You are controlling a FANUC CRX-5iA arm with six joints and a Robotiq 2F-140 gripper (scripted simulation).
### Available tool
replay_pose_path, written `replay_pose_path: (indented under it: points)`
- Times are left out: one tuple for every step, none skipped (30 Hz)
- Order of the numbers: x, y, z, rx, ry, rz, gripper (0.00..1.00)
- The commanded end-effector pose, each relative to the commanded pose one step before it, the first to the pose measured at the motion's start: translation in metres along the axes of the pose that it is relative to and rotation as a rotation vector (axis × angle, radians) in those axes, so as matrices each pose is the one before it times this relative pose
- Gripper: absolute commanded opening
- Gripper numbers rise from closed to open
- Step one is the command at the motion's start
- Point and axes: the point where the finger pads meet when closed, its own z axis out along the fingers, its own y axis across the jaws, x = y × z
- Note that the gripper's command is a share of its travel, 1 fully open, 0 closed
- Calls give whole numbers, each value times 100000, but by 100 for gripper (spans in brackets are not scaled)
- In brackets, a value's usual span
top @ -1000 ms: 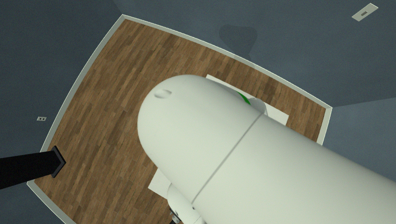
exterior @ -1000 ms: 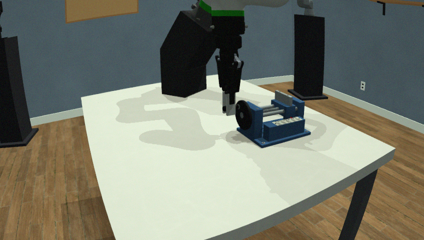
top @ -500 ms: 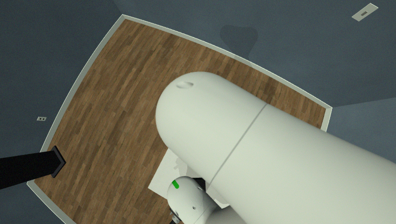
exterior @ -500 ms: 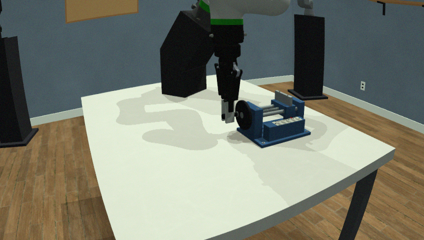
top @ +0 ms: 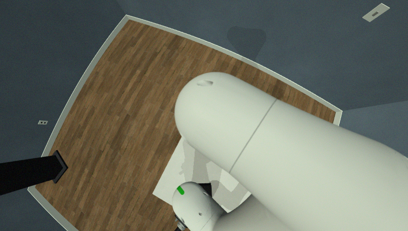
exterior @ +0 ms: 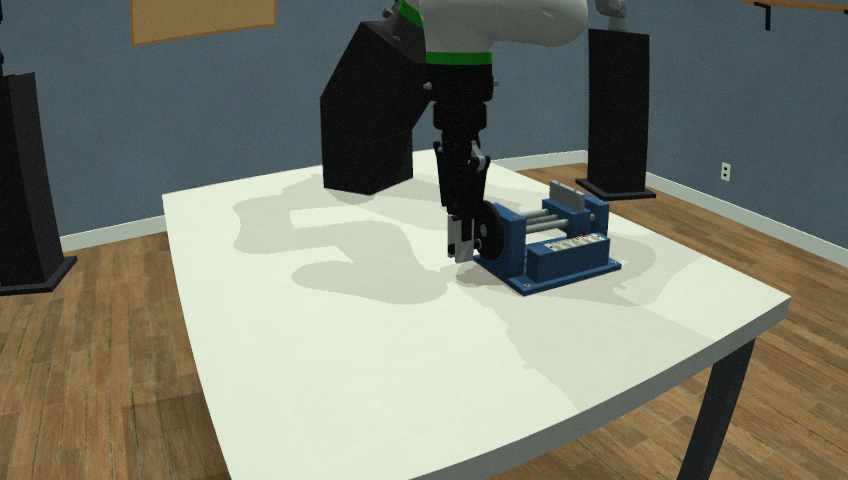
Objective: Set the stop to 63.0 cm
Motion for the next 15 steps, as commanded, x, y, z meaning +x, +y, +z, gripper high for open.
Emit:
replay_pose_path:
  points:
    - [19,-756,309,50,34,10,4]
    - [0,-214,59,0,0,0,4]
    - [0,-225,27,0,-1,0,4]
    - [0,-224,26,0,0,0,4]
    - [0,-234,-3,0,-1,0,4]
    - [0,-236,-14,0,0,0,4]
    - [0,-233,-32,0,0,0,4]
    - [0,-228,-54,0,-1,0,4]
    - [0,-225,-59,0,1,0,4]
    - [0,-216,-92,0,-2,0,4]
    - [0,-214,-93,0,1,0,4]
    - [0,-205,-125,0,-1,0,4]
    - [0,0,0,0,0,0,4]
    - [0,0,0,0,0,0,4]
    - [0,-201,-132,0,1,0,4]
